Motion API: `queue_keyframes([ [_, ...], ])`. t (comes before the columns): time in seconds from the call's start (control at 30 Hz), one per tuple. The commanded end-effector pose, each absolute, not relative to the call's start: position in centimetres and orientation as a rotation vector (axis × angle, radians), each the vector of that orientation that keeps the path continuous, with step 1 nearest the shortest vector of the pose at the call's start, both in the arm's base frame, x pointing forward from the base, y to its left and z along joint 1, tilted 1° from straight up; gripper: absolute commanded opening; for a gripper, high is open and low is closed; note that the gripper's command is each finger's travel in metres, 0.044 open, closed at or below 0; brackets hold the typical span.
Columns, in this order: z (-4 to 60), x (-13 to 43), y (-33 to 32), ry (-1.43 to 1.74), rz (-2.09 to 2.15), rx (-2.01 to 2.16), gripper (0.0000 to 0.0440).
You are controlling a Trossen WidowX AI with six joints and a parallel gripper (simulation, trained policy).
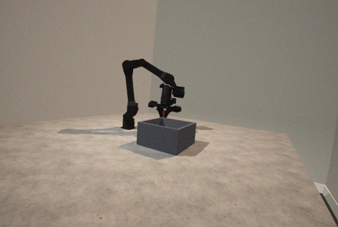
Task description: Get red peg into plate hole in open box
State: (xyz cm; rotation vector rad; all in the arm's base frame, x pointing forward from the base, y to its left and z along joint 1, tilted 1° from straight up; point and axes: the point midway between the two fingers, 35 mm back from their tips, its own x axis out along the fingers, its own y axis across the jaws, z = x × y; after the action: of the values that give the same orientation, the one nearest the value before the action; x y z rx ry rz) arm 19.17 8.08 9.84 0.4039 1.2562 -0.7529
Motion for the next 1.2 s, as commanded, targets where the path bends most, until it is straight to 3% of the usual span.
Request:
queue_keyframes([
  [0.0,12.1,19.9,7.5,1.204,-0.751,0.425,0.0],
  [0.53,16.6,23.7,2.7,1.019,-0.873,0.555,0.0],
  [1.17,16.3,28.6,-4.5,0.93,-0.974,0.612,0.0],
])
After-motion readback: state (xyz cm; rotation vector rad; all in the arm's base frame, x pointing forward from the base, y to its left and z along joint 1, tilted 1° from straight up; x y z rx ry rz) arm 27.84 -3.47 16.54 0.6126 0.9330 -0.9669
